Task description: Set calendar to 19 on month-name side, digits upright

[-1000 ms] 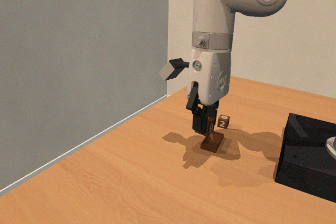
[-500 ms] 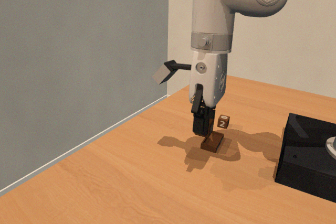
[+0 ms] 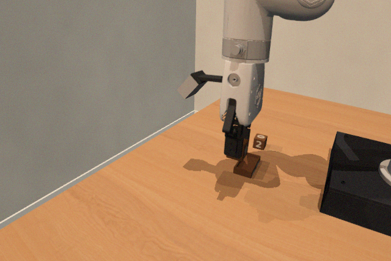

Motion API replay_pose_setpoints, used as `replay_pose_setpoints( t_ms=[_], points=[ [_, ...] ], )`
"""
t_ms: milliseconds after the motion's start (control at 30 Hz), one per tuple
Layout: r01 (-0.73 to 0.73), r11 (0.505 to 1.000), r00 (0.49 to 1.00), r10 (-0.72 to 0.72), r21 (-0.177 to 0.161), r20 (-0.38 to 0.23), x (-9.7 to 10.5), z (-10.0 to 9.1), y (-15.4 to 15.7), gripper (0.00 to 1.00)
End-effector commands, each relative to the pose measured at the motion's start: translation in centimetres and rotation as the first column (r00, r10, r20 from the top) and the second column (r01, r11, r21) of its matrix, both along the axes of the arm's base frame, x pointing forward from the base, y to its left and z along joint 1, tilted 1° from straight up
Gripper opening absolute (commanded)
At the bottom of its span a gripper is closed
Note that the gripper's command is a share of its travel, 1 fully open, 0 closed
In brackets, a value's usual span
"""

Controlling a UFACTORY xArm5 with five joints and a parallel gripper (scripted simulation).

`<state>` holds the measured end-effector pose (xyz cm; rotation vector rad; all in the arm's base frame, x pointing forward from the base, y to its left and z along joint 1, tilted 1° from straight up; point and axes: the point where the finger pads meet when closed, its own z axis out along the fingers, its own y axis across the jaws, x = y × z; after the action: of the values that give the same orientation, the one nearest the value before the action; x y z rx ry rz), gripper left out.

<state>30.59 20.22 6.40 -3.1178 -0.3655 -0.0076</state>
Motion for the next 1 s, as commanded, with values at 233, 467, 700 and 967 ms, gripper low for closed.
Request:
replay_pose_setpoints(
  t_ms=[233, 467, 700, 967],
  points=[
    [0.0, 1.0, 1.0, 0.0, 0.001, 0.002, 0.1, -2.2, 0.0, 0.29],
    [0.0, 1.0, 1.0, 0.0, 0.001, 0.002, 0.2, -5.7, 0.0, 0.29],
    [0.0, 1.0, 1.0, 0.0, 0.001, 0.002, 0.2, -7.8, 0.0, 0.29],
    [0.0, 1.0, 1.0, 0.0, 0.001, 0.002, 0.2, -9.3, 0.0, 0.29]
  ],
)
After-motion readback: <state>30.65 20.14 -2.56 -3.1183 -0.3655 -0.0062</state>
